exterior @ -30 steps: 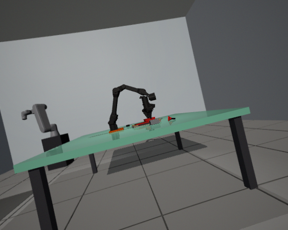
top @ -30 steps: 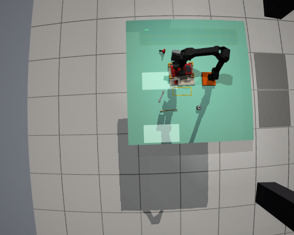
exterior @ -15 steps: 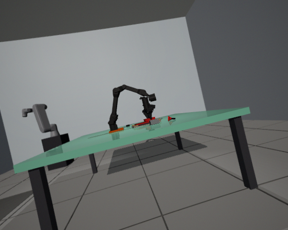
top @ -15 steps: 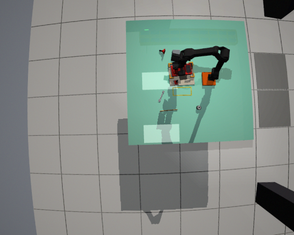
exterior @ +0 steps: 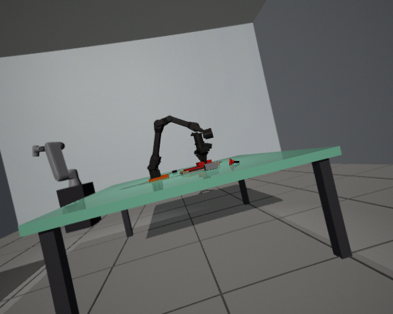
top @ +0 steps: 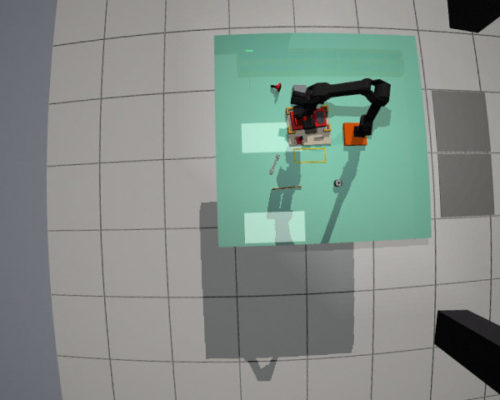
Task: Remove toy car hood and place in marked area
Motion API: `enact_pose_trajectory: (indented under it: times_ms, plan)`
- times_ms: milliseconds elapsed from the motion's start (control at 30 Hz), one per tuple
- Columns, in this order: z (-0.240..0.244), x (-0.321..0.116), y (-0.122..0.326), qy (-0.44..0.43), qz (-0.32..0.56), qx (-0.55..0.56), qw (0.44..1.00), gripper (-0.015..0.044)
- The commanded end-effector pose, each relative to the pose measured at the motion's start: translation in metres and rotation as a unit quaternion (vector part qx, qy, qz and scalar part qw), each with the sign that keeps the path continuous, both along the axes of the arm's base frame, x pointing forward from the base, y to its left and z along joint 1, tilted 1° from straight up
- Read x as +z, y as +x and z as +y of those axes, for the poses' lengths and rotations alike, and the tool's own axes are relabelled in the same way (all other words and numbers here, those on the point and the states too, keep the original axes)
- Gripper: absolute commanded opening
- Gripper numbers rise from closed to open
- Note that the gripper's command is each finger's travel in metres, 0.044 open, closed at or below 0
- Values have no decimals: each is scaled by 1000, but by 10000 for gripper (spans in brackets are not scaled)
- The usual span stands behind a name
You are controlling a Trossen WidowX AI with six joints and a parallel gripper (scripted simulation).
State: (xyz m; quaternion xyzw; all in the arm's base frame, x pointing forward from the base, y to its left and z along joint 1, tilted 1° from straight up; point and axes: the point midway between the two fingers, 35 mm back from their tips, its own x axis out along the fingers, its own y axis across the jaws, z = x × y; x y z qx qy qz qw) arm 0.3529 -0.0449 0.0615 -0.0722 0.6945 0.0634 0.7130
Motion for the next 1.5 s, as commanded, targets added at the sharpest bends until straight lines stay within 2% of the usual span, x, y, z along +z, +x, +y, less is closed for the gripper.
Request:
enact_pose_trajectory:
  times_ms: [0, 100, 433, 467, 1467]
  plan:
    - [0, 0, 0, 0, 0, 0, 1000, 295]
    - [0, 0, 0, 0, 0, 0, 1000, 275]
    - [0, 5, 0, 0, 0, 0, 1000, 12]
    - [0, 6, 0, 0, 0, 0, 1000, 0]
    - [0, 25, 0, 0, 0, 0, 1000, 0]
